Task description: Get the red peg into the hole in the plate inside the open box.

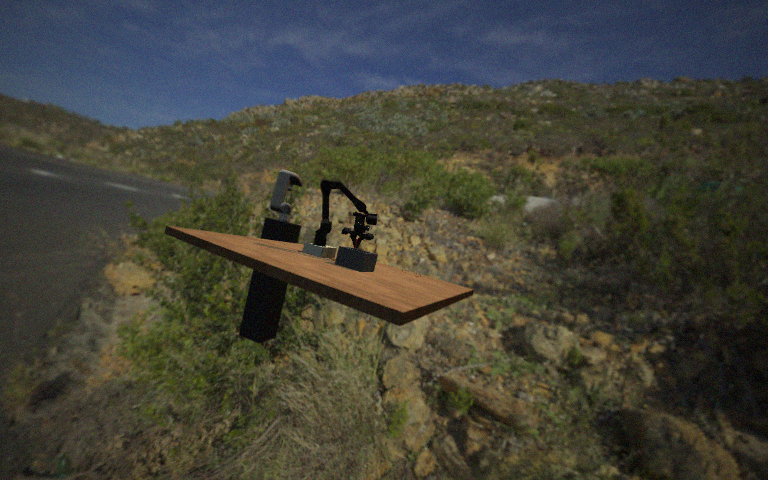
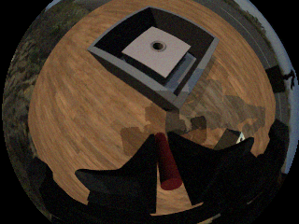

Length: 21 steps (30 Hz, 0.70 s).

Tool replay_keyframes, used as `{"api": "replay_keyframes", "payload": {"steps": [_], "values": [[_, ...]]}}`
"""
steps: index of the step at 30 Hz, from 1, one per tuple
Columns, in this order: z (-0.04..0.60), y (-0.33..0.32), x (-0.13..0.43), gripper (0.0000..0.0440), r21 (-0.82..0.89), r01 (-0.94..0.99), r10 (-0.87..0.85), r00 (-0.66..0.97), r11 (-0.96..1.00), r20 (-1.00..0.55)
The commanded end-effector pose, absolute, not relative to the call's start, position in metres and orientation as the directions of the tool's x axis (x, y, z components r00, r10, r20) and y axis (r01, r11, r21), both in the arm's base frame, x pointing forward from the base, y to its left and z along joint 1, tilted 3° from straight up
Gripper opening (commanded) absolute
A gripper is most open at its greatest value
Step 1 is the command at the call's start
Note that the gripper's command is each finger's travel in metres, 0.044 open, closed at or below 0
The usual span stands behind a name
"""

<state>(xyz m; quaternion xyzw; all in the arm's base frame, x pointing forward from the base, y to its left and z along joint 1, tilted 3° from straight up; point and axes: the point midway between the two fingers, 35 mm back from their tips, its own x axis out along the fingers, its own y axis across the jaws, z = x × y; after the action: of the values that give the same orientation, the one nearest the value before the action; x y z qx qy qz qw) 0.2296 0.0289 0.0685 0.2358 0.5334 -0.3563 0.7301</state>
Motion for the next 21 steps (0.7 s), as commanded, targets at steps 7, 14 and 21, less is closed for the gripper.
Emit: {"api": "replay_keyframes", "payload": {"steps": [7,14,21], "values": [[0.091,0.007,0.255,0.0,-0.023,0.78,-0.296,0.209,0.625,-0.932],[0.102,-0.014,0.27,0.0,-0.02,0.801,-0.304,0.204,0.599,-0.931],[0.105,-0.039,0.282,0.0,-0.012,0.826,-0.299,0.191,0.564,-0.935]]}}
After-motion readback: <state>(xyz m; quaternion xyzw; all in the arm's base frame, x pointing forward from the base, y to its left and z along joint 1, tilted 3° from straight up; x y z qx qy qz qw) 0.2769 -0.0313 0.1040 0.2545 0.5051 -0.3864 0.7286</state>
